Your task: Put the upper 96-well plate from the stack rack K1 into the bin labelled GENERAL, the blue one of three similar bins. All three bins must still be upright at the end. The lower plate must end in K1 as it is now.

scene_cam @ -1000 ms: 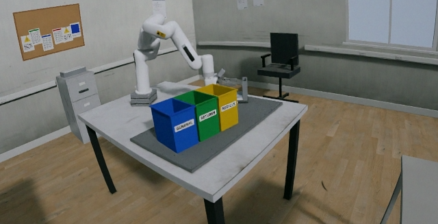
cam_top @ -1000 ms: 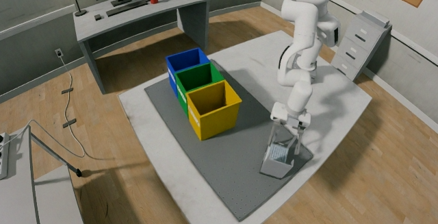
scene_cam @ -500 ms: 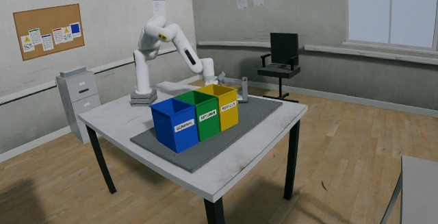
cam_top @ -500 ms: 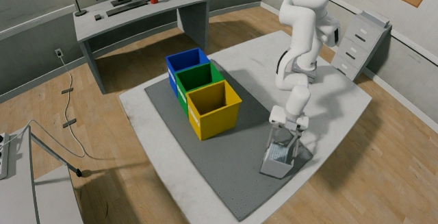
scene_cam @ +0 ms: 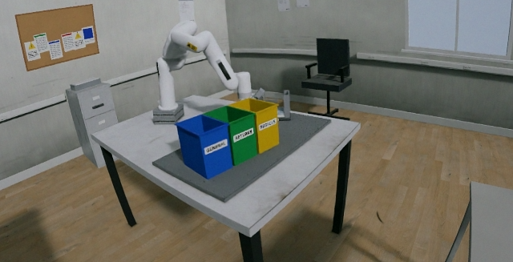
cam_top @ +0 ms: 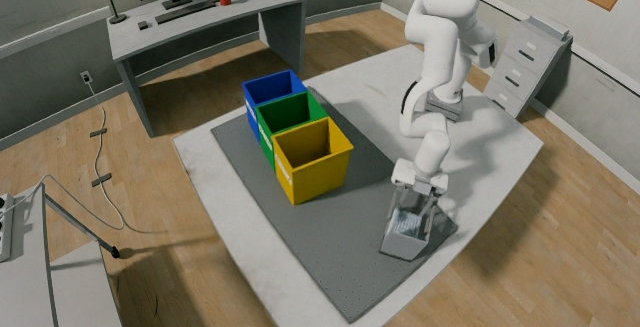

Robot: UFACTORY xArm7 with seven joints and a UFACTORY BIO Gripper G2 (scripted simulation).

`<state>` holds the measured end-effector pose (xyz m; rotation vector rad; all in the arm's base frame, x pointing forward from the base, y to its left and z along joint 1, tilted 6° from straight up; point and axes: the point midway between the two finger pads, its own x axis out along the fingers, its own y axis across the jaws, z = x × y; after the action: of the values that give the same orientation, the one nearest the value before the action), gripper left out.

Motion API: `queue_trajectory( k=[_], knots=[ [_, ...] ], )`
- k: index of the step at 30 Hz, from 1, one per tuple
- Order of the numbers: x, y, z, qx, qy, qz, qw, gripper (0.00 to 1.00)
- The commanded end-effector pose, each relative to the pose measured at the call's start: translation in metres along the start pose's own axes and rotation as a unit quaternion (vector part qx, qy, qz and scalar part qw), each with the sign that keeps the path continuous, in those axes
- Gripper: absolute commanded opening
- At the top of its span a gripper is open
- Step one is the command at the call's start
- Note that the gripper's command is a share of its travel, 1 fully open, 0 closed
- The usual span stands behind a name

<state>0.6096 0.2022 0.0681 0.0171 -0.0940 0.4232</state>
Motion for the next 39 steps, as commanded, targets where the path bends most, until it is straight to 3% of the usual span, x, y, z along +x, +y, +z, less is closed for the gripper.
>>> queue_trajectory(
  k=[1,16,39],
  knots=[
    [0.001,0.0,-0.007,0.0,-0.002,0.0,1.0,0.37],
    [0.001,0.0,-0.006,0.0,-0.002,0.0,1.0,0.37],
    [0.001,0.0,-0.021,0.0,-0.002,0.0,1.0,0.37]
  ],
)
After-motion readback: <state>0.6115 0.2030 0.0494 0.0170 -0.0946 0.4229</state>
